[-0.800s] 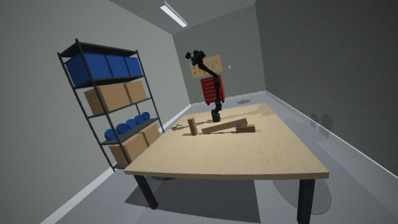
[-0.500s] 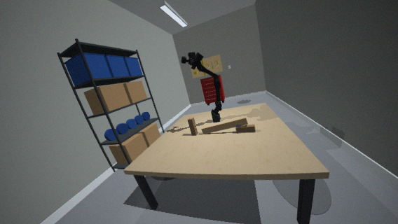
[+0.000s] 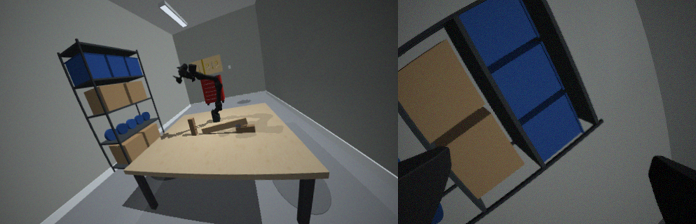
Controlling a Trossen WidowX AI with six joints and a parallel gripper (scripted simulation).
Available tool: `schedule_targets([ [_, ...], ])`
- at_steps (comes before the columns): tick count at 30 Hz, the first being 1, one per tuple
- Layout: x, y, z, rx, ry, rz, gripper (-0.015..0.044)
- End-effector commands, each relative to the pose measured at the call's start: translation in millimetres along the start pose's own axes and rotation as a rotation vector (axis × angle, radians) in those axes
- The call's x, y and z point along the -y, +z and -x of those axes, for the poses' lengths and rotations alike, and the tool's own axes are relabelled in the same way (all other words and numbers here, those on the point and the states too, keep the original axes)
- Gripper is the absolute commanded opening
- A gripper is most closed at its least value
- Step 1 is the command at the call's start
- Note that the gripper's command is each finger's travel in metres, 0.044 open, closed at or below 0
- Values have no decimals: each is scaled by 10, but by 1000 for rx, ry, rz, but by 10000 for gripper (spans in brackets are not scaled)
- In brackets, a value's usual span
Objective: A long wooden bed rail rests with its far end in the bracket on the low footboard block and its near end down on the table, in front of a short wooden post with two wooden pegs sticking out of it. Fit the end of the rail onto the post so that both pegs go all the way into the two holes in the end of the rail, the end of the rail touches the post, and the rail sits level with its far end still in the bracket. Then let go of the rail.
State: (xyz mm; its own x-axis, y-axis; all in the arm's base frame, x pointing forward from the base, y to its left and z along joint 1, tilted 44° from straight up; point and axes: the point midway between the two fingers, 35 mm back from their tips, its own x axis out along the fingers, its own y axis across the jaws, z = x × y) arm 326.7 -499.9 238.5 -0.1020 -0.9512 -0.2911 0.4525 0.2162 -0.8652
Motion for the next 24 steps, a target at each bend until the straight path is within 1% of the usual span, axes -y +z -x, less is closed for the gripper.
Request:
schedule_targets([
  [1,-498,54,160,75,166,204,440],
  [7,-1447,-12,586,231,477,561,440],
  [14,-2368,-343,1295,441,841,913,440],
  [18,-2750,-635,1764,562,1062,1058,440],
  [21,-2896,-800,2009,621,1178,1112,440],
  [24,-3071,-1035,2356,714,1335,1191,440],
])
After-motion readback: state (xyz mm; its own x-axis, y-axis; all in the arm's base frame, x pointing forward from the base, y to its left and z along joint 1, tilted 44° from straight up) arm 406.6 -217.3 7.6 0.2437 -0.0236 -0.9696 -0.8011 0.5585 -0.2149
